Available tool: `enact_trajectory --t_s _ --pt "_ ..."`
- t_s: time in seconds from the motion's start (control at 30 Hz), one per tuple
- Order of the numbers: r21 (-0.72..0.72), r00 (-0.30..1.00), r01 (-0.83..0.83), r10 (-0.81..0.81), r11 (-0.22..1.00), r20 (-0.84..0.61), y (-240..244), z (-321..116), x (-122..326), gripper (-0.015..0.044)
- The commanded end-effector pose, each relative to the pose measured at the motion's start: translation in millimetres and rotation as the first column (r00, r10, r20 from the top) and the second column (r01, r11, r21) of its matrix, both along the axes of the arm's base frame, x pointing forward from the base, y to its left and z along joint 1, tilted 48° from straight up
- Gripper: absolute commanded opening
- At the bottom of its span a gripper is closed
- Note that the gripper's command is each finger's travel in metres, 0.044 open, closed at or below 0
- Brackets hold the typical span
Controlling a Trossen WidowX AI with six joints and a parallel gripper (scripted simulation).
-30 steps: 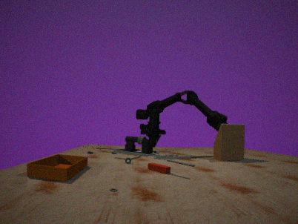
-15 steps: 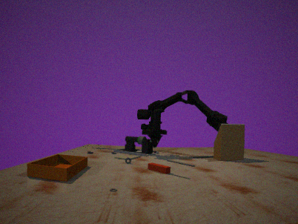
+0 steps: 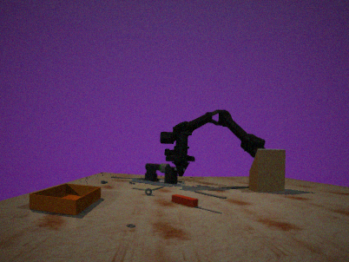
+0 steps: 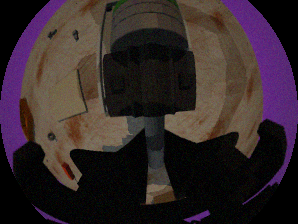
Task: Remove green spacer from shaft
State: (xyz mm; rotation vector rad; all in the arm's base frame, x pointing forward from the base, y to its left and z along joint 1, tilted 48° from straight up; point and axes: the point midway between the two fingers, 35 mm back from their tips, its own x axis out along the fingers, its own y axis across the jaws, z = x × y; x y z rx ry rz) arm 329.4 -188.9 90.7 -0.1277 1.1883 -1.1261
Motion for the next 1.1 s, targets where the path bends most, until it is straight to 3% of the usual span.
enact_trajectory --t_s 0.0,1.07 --pt "0.002 1.000 0.003 -0.003 1.000 0.000 0.8 -0.7 -2.1 0.0000" --pt "0.003 1.000 0.003 -0.003 1.000 0.000 2.4 -2.3 -4.8 0.0000"
